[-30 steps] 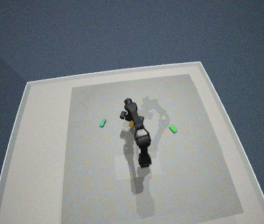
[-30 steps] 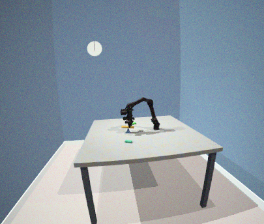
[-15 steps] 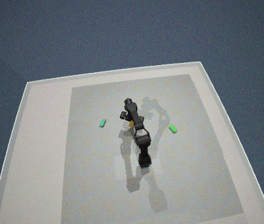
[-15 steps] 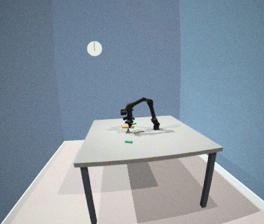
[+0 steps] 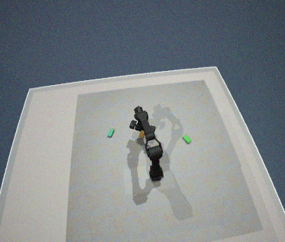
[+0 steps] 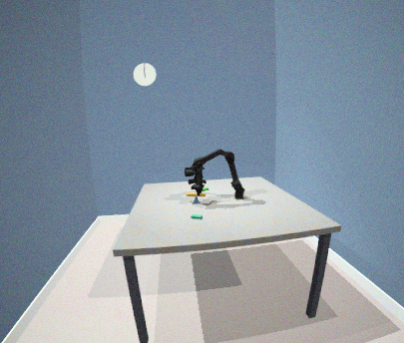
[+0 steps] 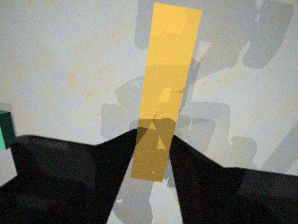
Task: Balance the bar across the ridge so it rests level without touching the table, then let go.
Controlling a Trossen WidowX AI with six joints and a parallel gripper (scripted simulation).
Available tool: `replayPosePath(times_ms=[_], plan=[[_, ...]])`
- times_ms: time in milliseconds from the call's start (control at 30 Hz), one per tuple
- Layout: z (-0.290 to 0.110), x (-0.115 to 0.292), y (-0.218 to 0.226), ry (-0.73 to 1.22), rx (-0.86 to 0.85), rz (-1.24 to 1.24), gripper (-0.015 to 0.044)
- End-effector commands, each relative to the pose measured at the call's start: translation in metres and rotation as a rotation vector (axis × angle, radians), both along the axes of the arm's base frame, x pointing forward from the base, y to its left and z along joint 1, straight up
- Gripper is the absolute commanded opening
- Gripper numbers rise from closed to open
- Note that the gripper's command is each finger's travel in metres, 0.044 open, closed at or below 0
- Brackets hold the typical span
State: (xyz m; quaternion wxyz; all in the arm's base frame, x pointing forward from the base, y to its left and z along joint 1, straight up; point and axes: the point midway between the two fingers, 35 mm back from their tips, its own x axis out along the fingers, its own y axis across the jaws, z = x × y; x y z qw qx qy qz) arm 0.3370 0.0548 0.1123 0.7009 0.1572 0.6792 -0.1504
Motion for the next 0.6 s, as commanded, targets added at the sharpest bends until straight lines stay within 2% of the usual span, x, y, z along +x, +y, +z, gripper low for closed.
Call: replayPosePath(times_ms=[0, 567], plan=[[-0.0007, 0.0002, 0.0003, -0.001, 0.002, 0.003, 0.0], [-0.0021, 0.0002, 0.0003, -0.001, 0.002, 0.003, 0.0]])
